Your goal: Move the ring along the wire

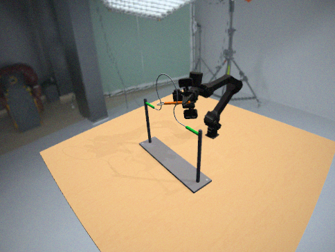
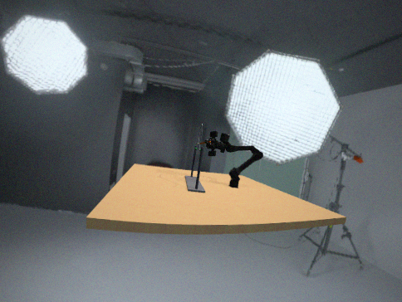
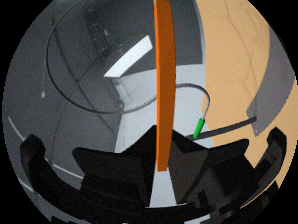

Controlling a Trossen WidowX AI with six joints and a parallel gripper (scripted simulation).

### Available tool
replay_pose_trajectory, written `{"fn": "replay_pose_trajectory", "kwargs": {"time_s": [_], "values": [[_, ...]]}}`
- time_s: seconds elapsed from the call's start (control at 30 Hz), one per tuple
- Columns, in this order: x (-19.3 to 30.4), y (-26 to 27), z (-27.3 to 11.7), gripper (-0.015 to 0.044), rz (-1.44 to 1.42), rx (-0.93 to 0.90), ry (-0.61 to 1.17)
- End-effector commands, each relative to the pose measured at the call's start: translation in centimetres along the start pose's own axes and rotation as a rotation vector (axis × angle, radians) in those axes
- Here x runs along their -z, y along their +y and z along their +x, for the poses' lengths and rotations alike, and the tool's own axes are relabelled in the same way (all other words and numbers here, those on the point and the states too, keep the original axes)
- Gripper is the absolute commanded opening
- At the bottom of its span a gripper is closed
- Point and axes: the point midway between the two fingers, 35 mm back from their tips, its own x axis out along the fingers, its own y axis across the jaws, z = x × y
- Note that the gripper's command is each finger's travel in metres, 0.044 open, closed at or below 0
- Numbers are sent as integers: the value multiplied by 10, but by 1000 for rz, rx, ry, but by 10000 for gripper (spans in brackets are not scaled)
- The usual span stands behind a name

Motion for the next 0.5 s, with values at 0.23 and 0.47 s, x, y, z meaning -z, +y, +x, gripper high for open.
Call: {"fn": "replay_pose_trajectory", "kwargs": {"time_s": [0.23, 0.47], "values": [[0, 26, -1, -150, 122, -87, 4], [-3, 39, -2, -150, 189, -126, 2]]}}
